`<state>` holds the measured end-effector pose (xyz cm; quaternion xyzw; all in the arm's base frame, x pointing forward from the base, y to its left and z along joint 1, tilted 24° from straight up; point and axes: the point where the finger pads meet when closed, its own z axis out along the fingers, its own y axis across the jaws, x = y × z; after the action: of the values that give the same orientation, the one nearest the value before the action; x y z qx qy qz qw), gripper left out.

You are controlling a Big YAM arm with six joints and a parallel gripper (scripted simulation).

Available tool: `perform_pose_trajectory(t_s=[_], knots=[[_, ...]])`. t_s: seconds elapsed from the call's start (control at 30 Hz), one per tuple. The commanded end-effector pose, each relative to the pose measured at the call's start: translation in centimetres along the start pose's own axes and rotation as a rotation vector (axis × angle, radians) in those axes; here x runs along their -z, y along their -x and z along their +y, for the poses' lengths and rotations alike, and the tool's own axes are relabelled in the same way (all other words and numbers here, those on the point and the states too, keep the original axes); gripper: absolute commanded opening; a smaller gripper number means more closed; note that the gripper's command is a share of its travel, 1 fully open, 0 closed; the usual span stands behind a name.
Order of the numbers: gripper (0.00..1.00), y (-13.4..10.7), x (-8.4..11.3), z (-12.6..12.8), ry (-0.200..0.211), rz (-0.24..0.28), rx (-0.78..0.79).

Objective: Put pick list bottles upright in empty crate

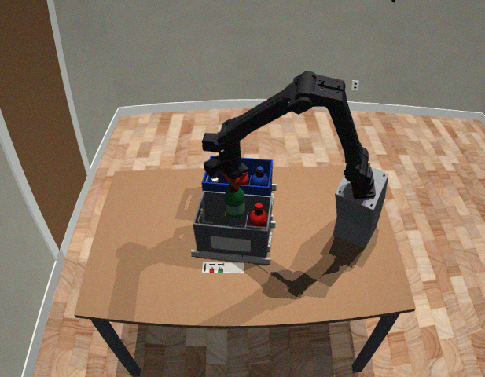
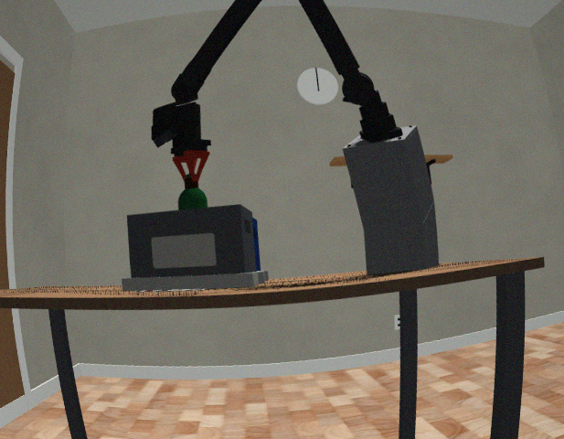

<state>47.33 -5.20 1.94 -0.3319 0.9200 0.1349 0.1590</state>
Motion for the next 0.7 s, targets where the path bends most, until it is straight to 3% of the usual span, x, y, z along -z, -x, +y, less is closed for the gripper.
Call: perform_pose_trajectory(t_s=[0.0,0.67], knots=[[0.00,1.5,1.2,-1.4,-0.048,-0.034,0.007],[0.00,1.1,-0.7,-0.8,-0.038,-0.028,0.005]])
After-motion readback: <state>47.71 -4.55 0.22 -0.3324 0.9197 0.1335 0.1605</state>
